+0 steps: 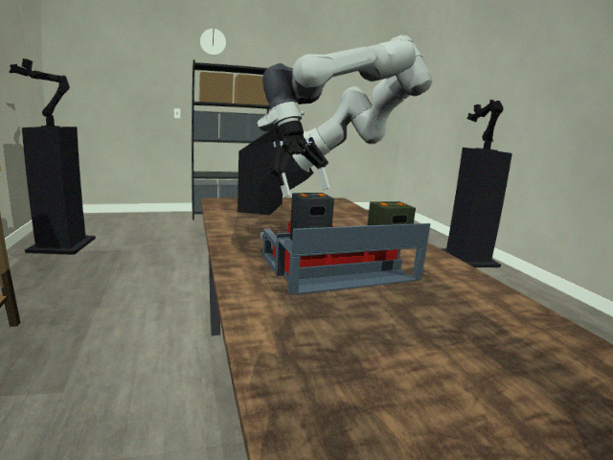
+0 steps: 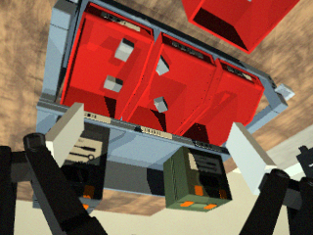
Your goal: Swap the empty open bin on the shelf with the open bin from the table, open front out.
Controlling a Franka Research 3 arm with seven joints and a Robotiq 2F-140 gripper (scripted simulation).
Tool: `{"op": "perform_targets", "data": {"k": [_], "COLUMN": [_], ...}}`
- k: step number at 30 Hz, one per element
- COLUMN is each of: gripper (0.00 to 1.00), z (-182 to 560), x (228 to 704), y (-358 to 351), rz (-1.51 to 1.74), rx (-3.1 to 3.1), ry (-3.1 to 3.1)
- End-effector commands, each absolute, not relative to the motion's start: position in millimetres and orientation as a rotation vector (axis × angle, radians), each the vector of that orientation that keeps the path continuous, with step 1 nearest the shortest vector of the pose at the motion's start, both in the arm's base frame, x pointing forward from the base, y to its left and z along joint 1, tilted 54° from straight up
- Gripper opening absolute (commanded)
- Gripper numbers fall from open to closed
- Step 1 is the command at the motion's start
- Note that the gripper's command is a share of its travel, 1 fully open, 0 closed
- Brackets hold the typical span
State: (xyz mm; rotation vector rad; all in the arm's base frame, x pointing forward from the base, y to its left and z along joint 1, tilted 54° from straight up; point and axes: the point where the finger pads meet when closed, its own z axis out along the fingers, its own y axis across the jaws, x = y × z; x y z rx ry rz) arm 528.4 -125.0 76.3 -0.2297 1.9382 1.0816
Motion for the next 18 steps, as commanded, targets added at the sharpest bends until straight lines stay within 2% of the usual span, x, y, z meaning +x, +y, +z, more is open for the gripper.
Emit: {"op": "perform_targets", "data": {"k": [1, 18], "gripper": [1.0, 1.0], "z": [76.3, 80.9], "x": [529.0, 530.2], "y": [-126.2, -122.8], "rz": [1.085, 1.092], "rx": [-0.213, -0.172], "ry": [1.945, 1.979]}}
